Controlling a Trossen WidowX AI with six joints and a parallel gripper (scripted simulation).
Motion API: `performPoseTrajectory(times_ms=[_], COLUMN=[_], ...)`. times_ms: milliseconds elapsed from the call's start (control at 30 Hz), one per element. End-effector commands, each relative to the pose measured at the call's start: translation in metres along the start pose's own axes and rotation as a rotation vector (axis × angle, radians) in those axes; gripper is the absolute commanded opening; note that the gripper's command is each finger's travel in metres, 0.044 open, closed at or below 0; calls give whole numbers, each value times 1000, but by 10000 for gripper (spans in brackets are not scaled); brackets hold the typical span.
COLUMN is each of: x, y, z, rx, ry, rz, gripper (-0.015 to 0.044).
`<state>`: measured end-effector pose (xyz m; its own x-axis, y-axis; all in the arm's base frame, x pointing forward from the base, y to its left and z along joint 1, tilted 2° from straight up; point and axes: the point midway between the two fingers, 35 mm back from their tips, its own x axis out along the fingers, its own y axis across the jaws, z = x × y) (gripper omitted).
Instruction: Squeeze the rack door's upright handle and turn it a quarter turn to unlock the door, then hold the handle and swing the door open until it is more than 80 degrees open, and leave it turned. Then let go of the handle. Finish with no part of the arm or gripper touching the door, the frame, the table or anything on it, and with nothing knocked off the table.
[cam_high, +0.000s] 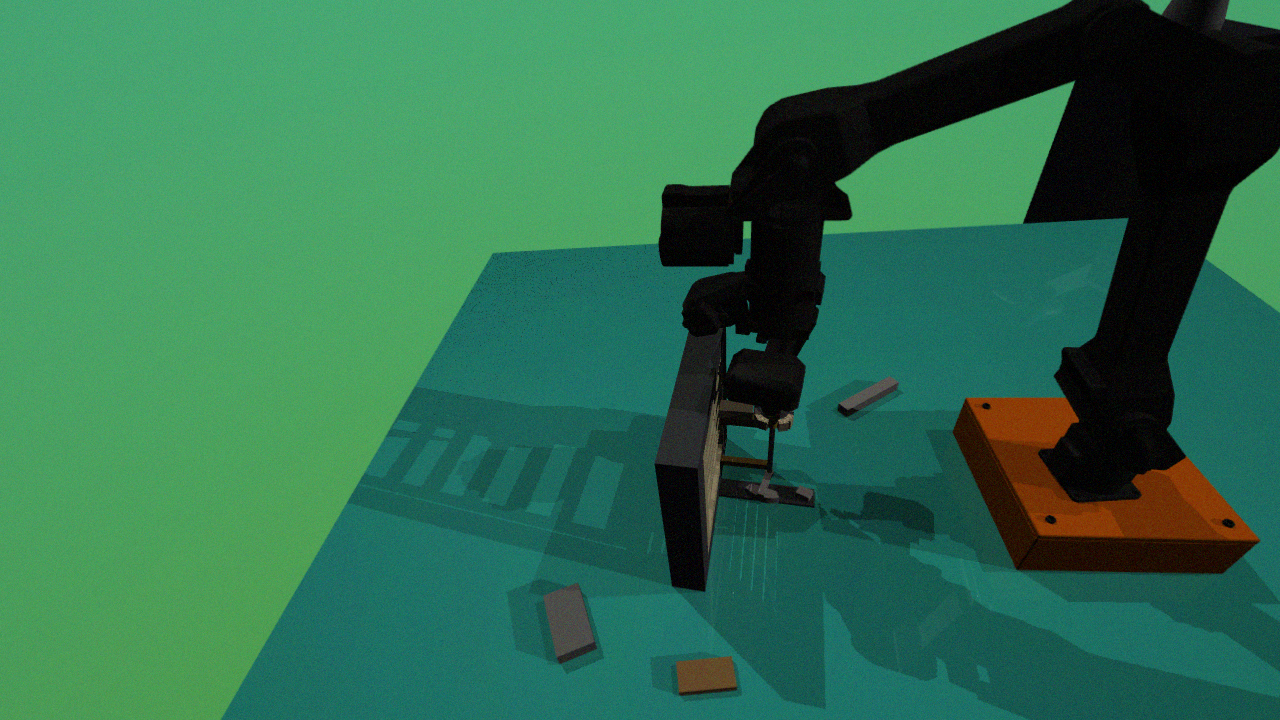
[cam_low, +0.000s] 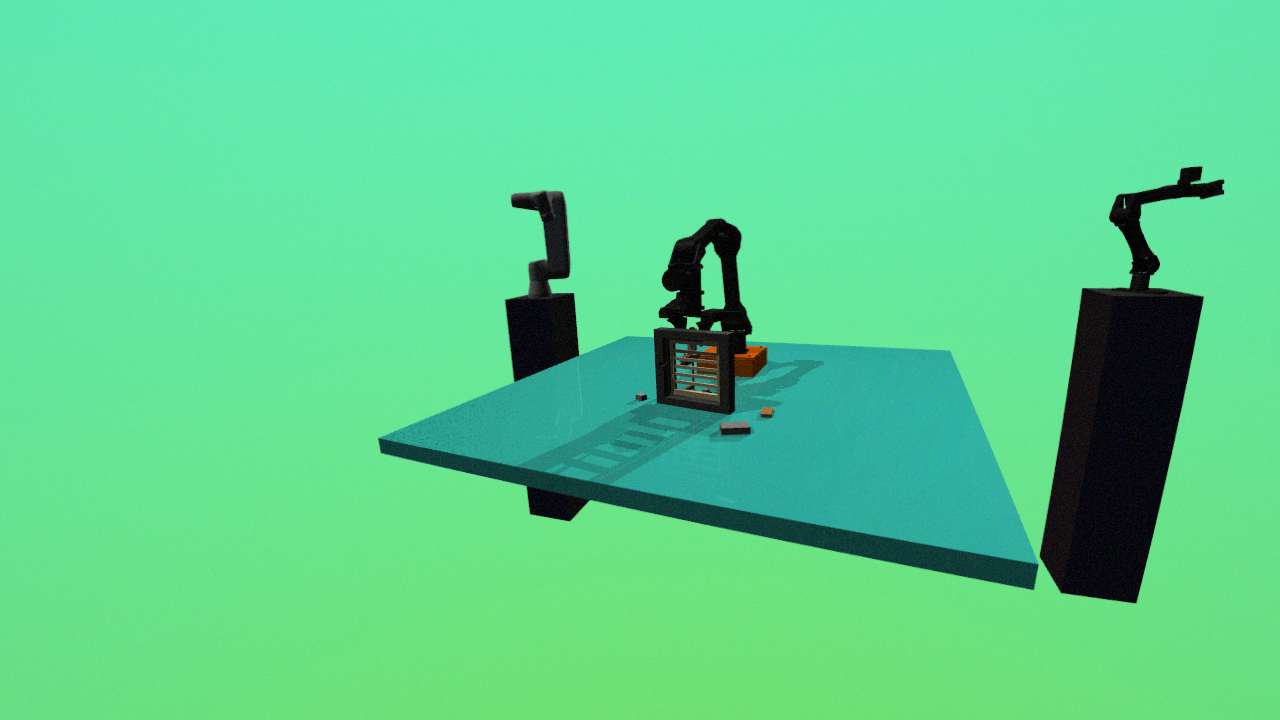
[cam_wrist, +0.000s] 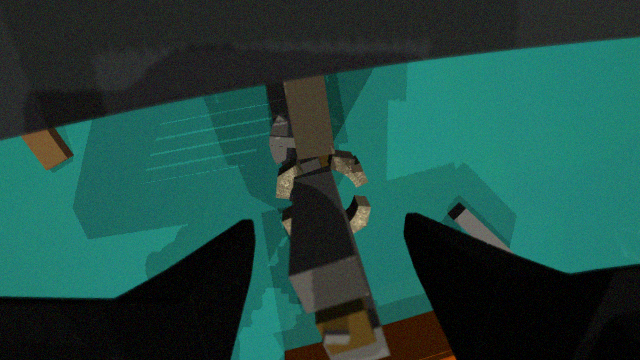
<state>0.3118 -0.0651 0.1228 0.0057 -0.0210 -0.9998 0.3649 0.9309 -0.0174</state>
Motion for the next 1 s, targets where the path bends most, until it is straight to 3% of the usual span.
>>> performPoseTrajectory(times_ms=[0,967], x=[0,0], y=[1,1], z=[0,0], rx=[-279,-1716], ry=[0,-3], rz=[4,3], gripper=[288,288])
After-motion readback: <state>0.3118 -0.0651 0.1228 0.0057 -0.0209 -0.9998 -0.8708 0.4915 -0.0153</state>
